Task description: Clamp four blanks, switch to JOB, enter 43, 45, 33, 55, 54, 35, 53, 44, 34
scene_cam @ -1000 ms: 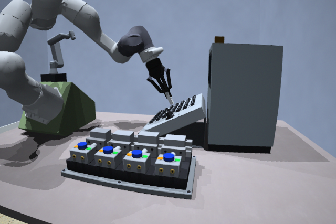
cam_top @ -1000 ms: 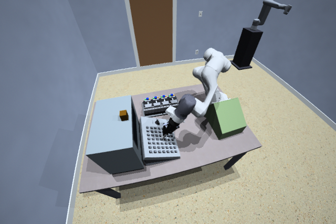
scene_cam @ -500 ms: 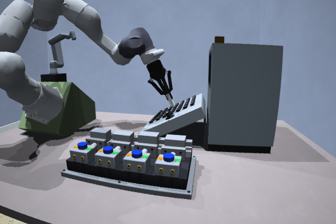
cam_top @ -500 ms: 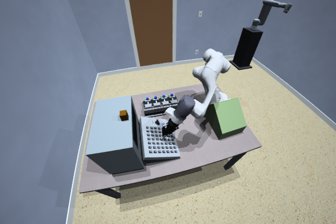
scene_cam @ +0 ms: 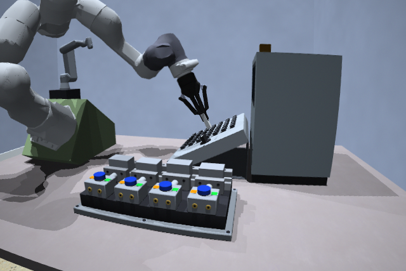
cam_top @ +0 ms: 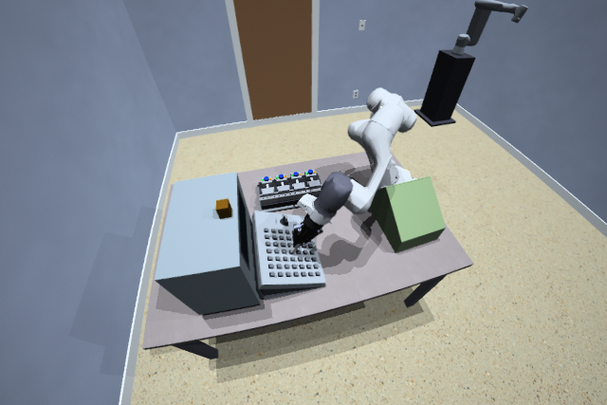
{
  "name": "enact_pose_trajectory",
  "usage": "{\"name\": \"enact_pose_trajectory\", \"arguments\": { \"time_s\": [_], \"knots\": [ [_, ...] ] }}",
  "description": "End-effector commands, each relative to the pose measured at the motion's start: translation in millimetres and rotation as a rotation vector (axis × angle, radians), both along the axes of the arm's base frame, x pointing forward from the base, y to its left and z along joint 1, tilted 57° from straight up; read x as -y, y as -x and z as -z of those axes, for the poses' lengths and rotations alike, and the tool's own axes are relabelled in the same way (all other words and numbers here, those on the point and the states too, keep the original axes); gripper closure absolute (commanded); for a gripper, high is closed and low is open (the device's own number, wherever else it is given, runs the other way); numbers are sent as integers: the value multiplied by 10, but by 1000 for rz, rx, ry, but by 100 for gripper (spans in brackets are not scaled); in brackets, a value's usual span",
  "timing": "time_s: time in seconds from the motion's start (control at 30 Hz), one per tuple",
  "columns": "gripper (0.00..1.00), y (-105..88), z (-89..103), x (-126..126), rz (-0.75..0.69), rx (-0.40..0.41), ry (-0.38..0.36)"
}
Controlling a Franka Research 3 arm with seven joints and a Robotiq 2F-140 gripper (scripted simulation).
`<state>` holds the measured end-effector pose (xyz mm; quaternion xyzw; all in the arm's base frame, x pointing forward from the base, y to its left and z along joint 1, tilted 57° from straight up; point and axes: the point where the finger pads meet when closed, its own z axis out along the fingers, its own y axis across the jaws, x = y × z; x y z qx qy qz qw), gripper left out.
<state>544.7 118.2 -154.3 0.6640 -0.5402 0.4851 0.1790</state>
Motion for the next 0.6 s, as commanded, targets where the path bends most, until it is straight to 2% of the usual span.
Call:
{"name": "enact_pose_trajectory", "arguments": {
  "time_s": [0.0,0.57],
  "knots": [
    [100,-1,18,2,-3,-3,1],
    [100,-28,46,48,-3,-3,1]
  ]
}}
